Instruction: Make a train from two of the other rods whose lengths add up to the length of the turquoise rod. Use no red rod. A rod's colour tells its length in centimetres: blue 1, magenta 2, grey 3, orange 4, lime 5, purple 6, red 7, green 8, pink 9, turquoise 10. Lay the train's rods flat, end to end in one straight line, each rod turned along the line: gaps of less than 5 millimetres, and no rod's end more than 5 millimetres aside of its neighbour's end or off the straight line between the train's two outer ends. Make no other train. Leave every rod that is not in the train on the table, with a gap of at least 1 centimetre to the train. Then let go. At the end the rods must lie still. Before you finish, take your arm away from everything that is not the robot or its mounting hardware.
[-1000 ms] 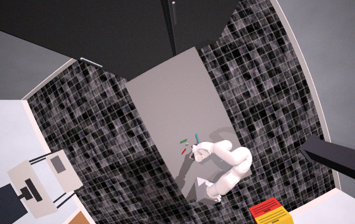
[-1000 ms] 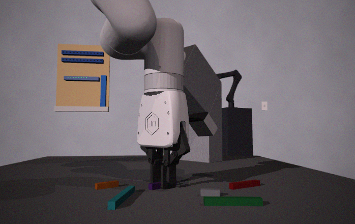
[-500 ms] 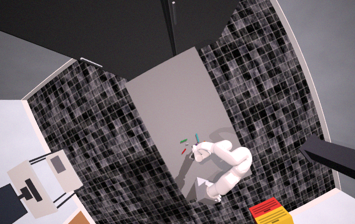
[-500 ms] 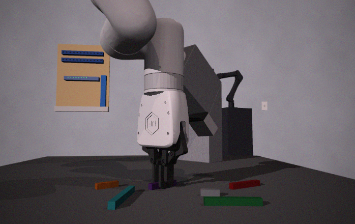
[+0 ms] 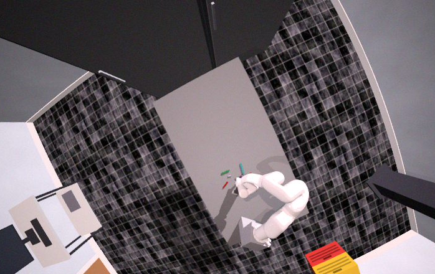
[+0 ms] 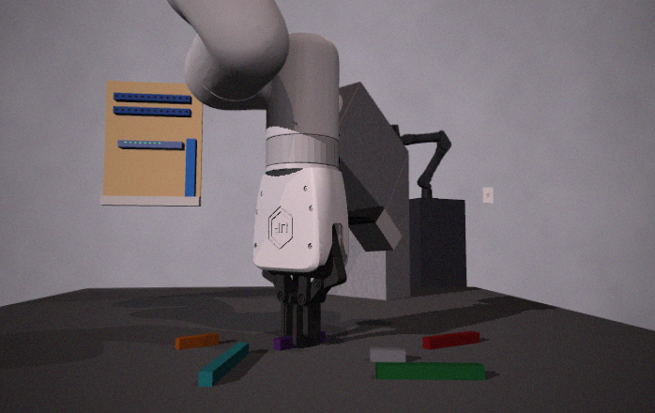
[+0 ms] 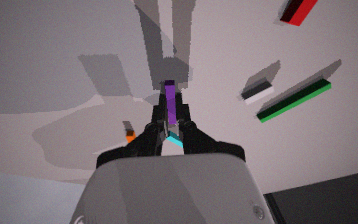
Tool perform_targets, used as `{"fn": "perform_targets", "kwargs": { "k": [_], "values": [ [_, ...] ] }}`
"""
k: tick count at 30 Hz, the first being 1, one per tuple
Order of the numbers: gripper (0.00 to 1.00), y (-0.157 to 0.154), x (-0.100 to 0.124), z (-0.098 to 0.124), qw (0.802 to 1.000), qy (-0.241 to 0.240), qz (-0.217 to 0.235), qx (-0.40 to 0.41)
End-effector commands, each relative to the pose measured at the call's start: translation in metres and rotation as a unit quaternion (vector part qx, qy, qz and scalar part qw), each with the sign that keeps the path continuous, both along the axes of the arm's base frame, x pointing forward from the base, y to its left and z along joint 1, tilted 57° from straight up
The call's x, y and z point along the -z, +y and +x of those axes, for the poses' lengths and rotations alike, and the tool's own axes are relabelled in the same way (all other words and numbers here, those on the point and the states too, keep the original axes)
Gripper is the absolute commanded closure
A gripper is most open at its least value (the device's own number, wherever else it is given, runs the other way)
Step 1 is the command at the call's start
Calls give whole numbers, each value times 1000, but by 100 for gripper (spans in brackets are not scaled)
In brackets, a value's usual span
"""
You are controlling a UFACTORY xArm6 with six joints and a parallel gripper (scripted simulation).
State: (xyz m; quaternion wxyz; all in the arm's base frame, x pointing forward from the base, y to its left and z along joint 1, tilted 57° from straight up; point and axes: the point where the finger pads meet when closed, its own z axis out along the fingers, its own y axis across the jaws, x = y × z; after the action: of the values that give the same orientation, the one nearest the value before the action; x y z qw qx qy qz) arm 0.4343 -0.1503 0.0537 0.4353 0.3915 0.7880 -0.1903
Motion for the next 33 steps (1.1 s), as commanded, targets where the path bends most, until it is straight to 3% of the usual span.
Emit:
{"fn": "perform_targets", "kwargs": {
  "k": [1, 16, 33],
  "values": [
    [96, 1, 0, 0, 1000, 0, 0, -1],
    [96, 3, -2, -2, 1000, 0, 0, -1],
    [96, 61, -52, -51, 1000, 0, 0, -1]
  ]
}}
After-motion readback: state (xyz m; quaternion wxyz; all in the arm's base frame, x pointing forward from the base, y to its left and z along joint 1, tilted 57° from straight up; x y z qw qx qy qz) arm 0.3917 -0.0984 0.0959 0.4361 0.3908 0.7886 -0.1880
